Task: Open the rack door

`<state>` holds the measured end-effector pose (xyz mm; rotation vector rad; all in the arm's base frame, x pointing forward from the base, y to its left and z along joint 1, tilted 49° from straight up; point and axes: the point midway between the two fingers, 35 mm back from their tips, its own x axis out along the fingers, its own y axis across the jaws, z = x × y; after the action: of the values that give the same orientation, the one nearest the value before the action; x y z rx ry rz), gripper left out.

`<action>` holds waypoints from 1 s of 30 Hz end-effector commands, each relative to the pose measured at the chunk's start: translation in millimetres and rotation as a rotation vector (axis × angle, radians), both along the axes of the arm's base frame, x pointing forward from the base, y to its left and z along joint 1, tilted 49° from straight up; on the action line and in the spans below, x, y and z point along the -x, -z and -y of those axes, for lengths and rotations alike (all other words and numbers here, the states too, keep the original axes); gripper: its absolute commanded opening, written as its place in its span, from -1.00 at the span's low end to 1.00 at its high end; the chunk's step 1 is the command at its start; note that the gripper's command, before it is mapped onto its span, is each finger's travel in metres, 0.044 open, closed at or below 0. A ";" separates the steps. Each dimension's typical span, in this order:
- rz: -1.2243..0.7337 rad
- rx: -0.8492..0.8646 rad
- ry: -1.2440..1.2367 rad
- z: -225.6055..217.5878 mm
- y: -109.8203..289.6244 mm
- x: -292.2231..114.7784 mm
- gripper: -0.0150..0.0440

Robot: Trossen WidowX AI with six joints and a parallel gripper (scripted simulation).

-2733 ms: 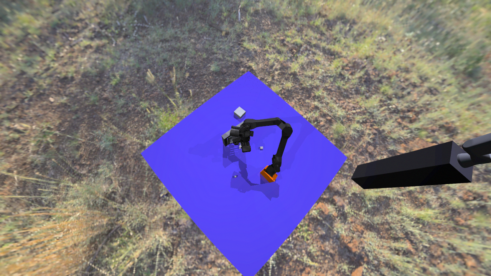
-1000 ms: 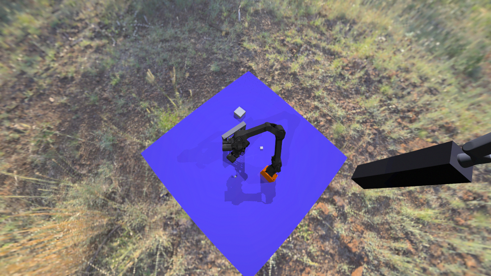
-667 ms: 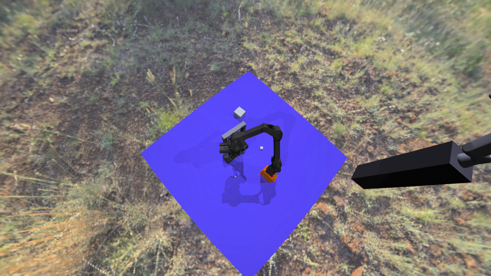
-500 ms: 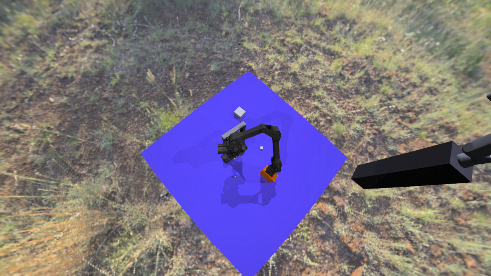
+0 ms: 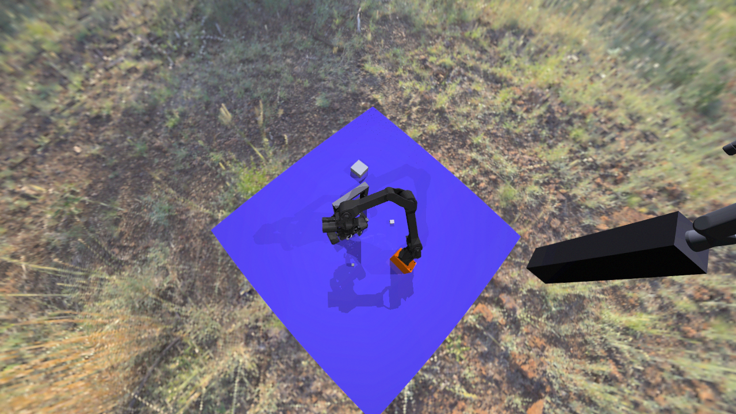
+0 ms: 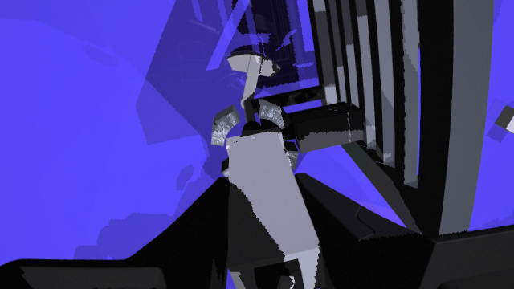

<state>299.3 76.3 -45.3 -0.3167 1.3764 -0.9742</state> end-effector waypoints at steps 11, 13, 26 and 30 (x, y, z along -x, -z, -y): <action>0.010 -0.001 0.006 -1.9 1.1 -1.7 0.08; 0.010 -0.001 0.006 -1.9 1.1 -1.7 0.26; 0.009 -0.002 0.005 -10.7 -6.2 -4.0 0.47; 0.008 -0.002 0.005 -14.8 -9.8 -4.9 0.47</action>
<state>302.9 85.1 -38.6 -0.3121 1.3713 -0.9796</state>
